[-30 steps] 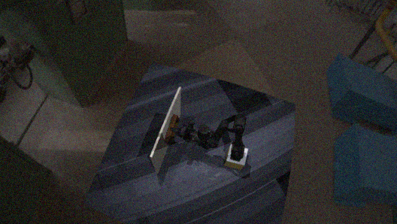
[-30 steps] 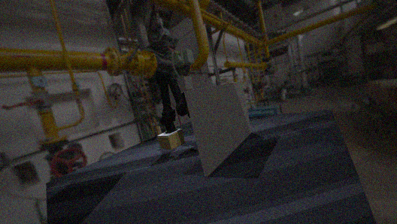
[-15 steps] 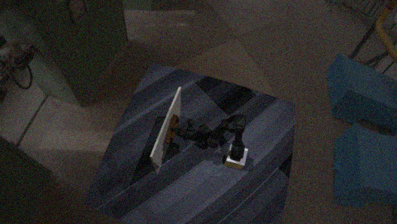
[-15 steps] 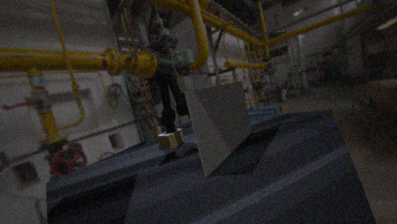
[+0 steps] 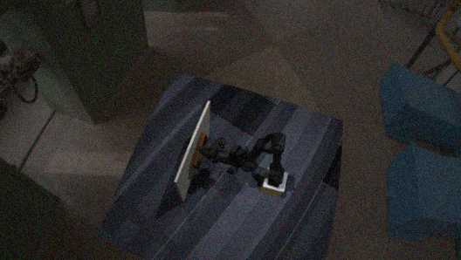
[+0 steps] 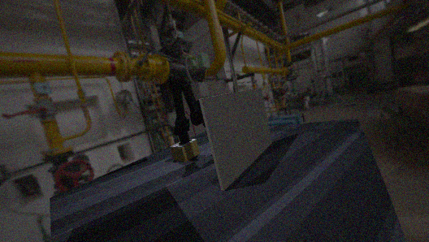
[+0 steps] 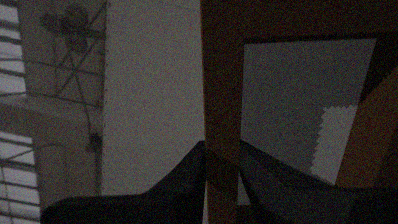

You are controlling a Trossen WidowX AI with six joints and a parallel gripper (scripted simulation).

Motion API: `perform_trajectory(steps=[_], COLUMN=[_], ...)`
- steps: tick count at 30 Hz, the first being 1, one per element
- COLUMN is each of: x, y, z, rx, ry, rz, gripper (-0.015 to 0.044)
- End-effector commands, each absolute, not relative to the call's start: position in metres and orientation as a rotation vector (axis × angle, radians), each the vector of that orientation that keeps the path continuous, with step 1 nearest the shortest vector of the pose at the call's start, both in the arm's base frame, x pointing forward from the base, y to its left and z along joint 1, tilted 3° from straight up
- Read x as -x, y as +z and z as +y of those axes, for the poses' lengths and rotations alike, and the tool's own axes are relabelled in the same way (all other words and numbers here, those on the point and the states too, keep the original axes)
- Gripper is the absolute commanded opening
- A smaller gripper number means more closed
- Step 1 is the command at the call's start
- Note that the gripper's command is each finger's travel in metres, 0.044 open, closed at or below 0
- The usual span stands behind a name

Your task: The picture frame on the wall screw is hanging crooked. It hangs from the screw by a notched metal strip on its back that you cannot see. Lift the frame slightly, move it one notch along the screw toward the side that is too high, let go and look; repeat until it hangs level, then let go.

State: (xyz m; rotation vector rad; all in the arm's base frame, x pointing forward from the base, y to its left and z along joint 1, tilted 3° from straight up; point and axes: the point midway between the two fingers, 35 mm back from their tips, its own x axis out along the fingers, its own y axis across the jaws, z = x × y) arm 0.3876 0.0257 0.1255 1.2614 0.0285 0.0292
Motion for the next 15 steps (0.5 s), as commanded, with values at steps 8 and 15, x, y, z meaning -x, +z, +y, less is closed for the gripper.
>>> perform_trajectory(steps=[8, 15], x=[-0.3876, -0.3877], y=[0.1253, 0.1253], z=[0.0255, 0.0254], rx=[-1.327, -1.364], ry=[0.029, 0.028], rz=[0.030, 0.031], gripper=[0.0000, 0.0000])
